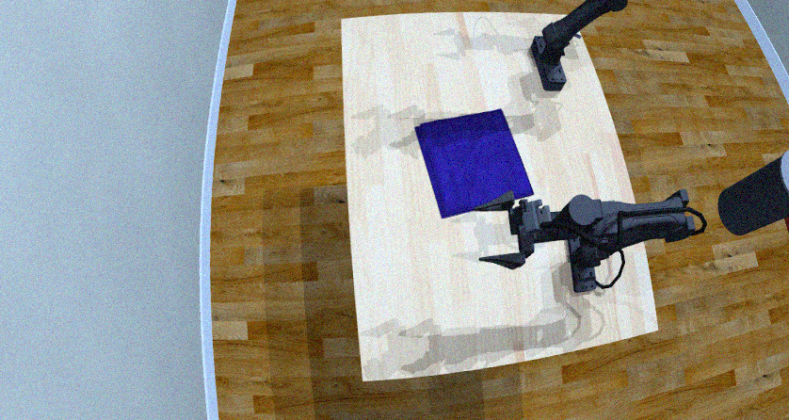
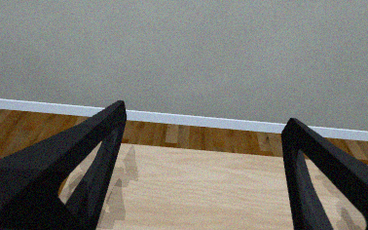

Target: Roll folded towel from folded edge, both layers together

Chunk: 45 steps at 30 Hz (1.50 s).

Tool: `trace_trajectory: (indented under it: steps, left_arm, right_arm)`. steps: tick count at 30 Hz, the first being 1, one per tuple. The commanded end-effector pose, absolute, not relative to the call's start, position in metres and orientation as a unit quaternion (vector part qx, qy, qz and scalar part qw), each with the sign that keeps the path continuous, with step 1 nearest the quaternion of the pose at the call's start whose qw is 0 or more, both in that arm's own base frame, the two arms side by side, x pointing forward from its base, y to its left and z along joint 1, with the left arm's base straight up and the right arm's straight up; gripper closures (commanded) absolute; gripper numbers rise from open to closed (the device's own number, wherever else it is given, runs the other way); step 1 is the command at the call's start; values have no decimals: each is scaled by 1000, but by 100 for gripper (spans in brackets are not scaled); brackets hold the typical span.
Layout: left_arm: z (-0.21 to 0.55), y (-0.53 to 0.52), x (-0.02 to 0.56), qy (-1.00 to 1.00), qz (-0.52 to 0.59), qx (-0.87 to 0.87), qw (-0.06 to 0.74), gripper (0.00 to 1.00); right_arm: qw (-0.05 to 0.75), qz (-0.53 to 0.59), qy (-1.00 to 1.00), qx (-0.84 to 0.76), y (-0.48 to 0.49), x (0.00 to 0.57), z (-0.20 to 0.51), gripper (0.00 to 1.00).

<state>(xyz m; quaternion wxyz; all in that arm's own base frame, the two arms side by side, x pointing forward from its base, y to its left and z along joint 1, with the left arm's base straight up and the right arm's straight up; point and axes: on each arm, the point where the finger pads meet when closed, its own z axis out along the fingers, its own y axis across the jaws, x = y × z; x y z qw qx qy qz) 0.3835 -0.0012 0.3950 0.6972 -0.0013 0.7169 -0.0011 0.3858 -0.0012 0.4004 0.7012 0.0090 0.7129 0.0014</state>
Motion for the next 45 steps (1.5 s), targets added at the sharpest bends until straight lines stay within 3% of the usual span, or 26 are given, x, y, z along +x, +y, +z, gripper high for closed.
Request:
trace_trajectory:
  steps: [1,21,33,45]
  left_arm:
    - [394,-2,383,717,-2,1,697,3]
    - [305,-62,322,750,-36,179,636,18]
    - [222,-118,264,754,-67,340,557,26]
    - [124,-185,197,727,-102,516,441,36]
  right_arm:
    - [701,2,713,6,0,385,399,3]
    - [646,54,732,-211,53,342,300,18]
    - [564,100,713,-404,103,301,206,26]
    - [433,148,649,-608,163,252,96,36]
